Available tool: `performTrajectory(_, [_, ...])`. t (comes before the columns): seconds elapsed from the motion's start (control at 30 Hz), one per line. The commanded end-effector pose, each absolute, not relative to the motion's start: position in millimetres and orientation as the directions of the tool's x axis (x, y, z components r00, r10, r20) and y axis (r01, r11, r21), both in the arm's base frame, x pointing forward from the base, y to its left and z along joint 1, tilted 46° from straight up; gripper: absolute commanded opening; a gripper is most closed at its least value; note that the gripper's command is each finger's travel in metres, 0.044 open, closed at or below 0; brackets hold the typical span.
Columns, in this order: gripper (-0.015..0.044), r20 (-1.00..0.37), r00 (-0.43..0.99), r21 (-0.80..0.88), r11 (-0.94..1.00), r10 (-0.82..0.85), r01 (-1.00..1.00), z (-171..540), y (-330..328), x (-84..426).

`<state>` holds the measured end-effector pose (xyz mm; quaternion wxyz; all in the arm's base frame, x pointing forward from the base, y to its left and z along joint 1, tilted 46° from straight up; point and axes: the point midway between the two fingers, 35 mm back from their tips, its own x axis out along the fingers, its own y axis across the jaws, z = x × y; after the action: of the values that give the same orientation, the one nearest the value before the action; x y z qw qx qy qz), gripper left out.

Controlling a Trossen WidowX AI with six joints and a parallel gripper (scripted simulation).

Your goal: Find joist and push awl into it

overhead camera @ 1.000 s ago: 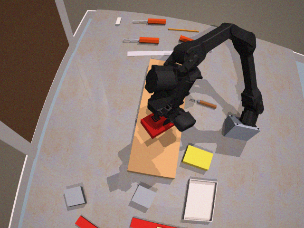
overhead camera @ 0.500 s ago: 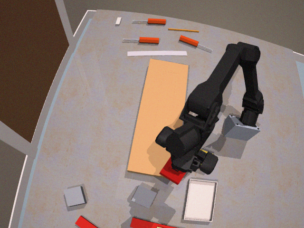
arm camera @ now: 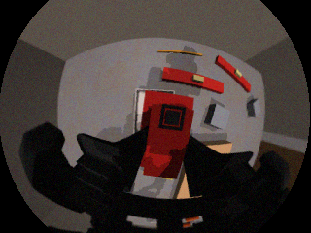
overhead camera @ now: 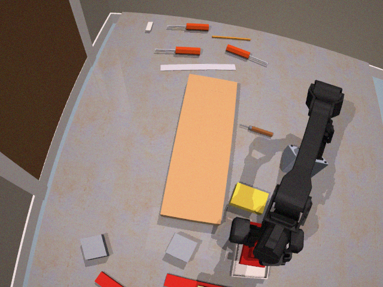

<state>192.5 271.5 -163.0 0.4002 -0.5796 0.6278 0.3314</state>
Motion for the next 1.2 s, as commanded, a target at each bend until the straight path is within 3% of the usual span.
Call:
performTrajectory(0.0, [0.0000, -0.879, -0.030, 0.006, 0.053, -0.475, -0.999, -183, 276, 167])
performTrajectory(1.17, [0.0000, -0.879, -0.029, 0.004, 0.053, -0.476, -0.999, -232, 230, 167])
